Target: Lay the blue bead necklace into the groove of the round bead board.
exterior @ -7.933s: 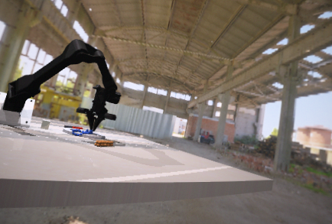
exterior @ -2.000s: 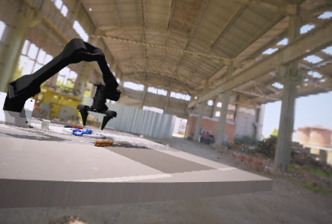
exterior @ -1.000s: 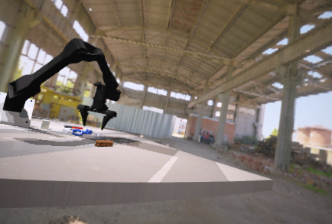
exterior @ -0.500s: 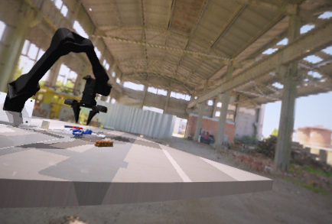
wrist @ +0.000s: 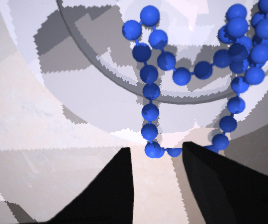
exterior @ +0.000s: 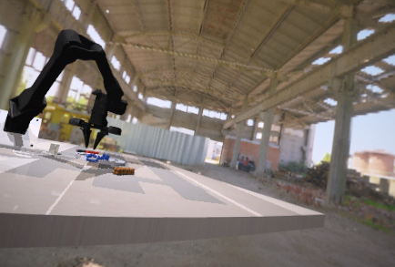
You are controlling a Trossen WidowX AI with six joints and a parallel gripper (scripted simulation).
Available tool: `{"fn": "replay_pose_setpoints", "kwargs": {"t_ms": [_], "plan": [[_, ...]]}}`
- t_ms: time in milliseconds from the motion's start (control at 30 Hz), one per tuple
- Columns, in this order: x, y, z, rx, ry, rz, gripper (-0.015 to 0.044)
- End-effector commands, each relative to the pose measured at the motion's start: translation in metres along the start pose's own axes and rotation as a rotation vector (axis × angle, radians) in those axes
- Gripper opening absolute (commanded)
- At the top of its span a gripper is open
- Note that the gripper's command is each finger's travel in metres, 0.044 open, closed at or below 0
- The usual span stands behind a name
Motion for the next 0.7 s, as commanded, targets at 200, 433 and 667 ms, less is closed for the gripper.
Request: {"fn": "replay_pose_setpoints", "kwargs": {"t_ms": [200,433,667], "plan": [[-0.012,0.000,0.000,0.002,-0.002,-0.002,0.0120],[-0.023,-0.001,0.000,0.004,-0.004,-0.001,0.0120],[-0.030,-0.001,0.000,0.005,-0.005,0.000,0.0120]]}}
Point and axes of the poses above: the point midway between the two fingers, 35 mm back from their tips, its own x axis back along the fingers, its own z axis across the jaws, y = z × x, the point moved 2 cm from there along x, back along the fingers, and after that the axes turned 10 degrees about -x, right-handed, at the moved point
